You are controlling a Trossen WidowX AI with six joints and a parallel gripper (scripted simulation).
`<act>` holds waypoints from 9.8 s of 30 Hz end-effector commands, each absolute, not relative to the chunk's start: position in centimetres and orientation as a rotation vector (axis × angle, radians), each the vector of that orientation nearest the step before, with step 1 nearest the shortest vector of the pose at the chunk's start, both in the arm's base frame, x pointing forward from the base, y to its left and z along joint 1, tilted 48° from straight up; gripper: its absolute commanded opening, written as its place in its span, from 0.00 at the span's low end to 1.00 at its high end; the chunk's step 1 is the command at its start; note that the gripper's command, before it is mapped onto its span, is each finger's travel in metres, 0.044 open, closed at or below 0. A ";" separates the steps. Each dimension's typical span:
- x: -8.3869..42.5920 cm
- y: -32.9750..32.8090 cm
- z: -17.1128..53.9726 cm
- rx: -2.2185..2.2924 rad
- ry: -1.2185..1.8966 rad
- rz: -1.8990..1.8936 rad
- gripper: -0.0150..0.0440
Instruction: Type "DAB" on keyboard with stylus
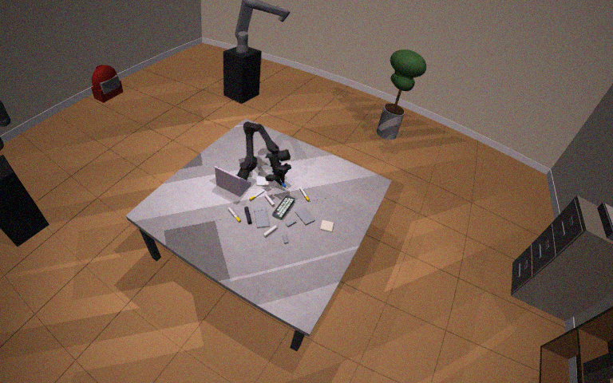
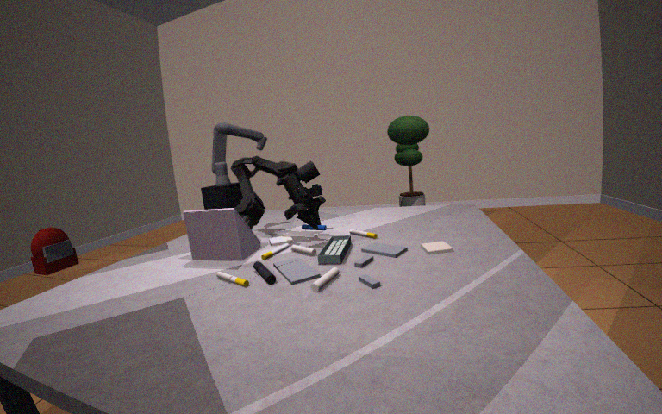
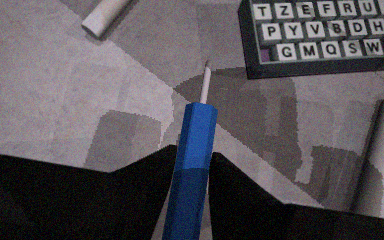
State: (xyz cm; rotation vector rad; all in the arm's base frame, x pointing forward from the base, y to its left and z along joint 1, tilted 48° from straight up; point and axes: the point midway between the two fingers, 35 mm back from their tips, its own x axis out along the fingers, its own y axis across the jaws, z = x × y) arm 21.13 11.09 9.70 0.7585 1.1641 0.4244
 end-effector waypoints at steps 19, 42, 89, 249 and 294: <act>24.6 8.7 10.6 0.430 1.222 0.415 0.25; 29.3 6.1 9.8 -0.155 1.396 0.558 0.25; 35.6 1.5 5.9 -1.125 1.692 1.284 0.25; 36.1 0.8 -0.3 -1.125 1.693 1.284 0.39; 35.9 2.1 -1.4 -1.125 1.693 1.285 0.39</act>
